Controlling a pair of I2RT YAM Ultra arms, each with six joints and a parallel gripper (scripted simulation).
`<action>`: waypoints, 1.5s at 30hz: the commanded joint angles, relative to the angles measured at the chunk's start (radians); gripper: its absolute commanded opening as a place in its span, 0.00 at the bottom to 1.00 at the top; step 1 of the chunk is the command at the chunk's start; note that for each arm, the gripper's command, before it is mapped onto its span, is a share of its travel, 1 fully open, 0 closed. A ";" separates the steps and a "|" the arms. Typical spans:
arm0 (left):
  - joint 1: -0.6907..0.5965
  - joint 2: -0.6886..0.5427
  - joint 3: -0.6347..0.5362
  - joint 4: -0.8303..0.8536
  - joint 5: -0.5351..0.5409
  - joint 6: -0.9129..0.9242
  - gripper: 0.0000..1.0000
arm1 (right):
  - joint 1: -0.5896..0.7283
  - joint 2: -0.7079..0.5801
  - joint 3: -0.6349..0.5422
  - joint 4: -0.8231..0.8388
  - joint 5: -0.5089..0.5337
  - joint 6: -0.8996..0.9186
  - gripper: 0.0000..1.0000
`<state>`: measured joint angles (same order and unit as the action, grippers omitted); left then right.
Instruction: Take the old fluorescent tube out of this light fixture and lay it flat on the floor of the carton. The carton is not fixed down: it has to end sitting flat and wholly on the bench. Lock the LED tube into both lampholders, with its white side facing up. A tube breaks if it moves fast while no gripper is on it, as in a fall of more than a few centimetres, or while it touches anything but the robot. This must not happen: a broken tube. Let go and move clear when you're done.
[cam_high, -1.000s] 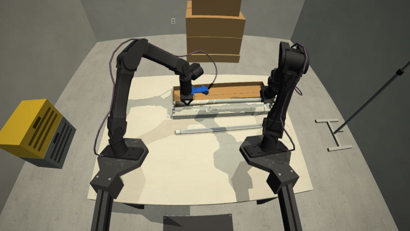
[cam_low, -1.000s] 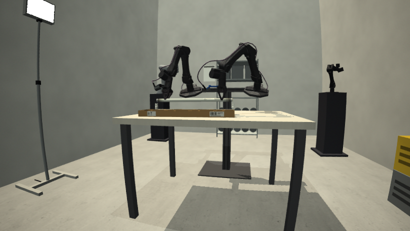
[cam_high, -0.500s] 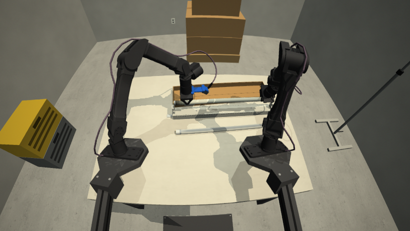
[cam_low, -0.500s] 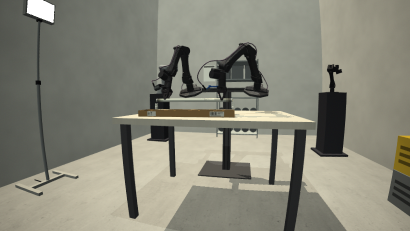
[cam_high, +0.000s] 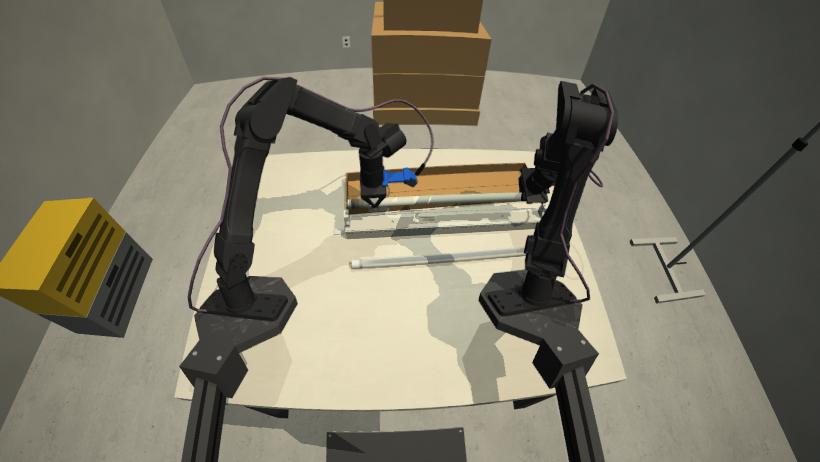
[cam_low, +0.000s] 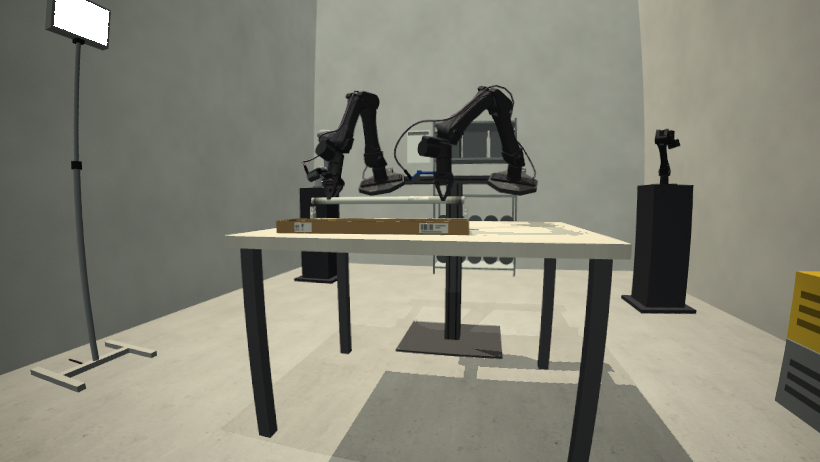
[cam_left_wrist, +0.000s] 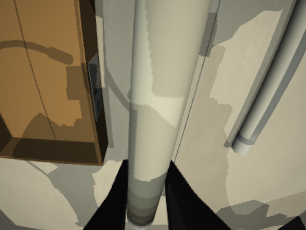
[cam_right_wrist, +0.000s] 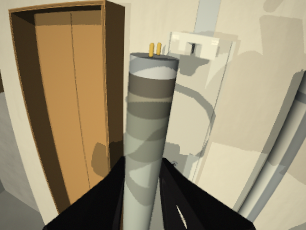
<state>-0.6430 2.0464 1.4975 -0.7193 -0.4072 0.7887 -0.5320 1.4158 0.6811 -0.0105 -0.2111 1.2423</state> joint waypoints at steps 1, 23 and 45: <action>-0.006 -0.003 0.043 -0.023 0.013 0.013 0.11 | 0.009 -0.001 0.040 -0.015 0.017 0.006 0.11; 0.024 0.010 0.087 -0.036 0.017 0.022 0.11 | 0.022 0.042 0.085 -0.020 0.023 0.000 0.11; 0.007 -0.005 0.125 -0.059 0.021 0.012 0.11 | 0.009 0.031 0.120 -0.008 0.030 0.000 0.11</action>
<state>-0.6151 2.0815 1.5833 -0.7597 -0.3985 0.8104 -0.5083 1.4689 0.7685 -0.0410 -0.1955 1.2530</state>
